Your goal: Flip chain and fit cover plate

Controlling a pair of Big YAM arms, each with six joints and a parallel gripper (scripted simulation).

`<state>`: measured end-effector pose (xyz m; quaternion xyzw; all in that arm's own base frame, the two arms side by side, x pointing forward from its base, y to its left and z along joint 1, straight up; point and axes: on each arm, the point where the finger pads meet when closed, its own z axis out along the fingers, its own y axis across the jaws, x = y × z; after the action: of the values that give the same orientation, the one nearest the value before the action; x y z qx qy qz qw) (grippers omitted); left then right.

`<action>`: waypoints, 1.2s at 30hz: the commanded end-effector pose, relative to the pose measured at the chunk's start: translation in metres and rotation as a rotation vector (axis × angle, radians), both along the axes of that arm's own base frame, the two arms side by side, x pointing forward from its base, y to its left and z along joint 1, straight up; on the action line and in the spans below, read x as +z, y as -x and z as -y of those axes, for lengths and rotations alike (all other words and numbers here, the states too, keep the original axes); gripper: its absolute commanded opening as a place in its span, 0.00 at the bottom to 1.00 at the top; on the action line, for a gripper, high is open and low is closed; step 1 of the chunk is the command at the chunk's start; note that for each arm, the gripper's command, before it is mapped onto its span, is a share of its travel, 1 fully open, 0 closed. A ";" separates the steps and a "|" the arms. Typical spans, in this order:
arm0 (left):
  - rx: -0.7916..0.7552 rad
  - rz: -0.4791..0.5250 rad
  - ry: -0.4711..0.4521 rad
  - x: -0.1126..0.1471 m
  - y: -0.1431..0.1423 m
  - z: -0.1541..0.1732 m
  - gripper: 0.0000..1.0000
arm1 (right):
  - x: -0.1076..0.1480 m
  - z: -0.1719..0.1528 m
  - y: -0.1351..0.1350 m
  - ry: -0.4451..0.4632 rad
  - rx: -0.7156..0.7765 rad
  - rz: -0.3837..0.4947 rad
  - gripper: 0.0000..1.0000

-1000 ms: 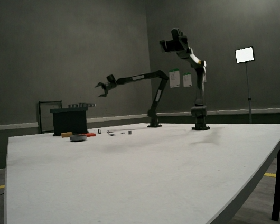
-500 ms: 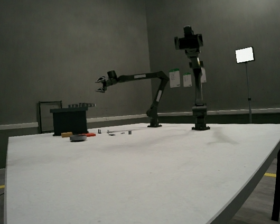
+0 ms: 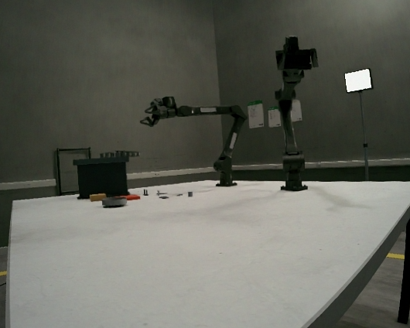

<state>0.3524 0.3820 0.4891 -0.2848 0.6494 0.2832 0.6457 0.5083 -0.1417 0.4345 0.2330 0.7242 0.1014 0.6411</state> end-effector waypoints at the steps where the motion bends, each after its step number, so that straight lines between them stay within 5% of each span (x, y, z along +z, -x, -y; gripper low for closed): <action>1: 0.040 0.068 -0.077 0.057 0.020 -0.011 1.00 | 0.066 -0.028 -0.004 0.178 0.053 0.108 1.00; 6: 0.072 0.070 -0.081 0.059 0.033 -0.021 1.00 | 0.060 -0.047 -0.017 0.242 0.083 0.096 1.00; 8: 0.100 0.071 -0.082 0.060 0.044 -0.029 1.00 | 0.083 -0.067 -0.007 0.300 0.101 0.143 1.00; 18: 0.208 0.062 -0.088 0.060 0.091 -0.061 1.00 | 0.109 -0.134 -0.006 0.519 0.163 0.208 1.00; 26: 0.227 0.066 -0.095 0.063 0.100 -0.064 1.00 | 0.096 -0.147 -0.016 0.497 0.182 0.187 1.00; 29: 0.238 0.065 -0.088 0.060 0.103 -0.068 1.00 | 0.116 -0.153 -0.002 0.476 0.184 0.235 1.00; 36: 0.214 0.062 -0.081 0.057 0.091 -0.063 1.00 | 0.085 -0.137 -0.014 0.476 0.166 0.170 1.00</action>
<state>0.2573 0.4509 0.4941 -0.3547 0.6104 0.3558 0.6123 0.5192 0.0035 0.4958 -0.0026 0.7052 0.0037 0.7090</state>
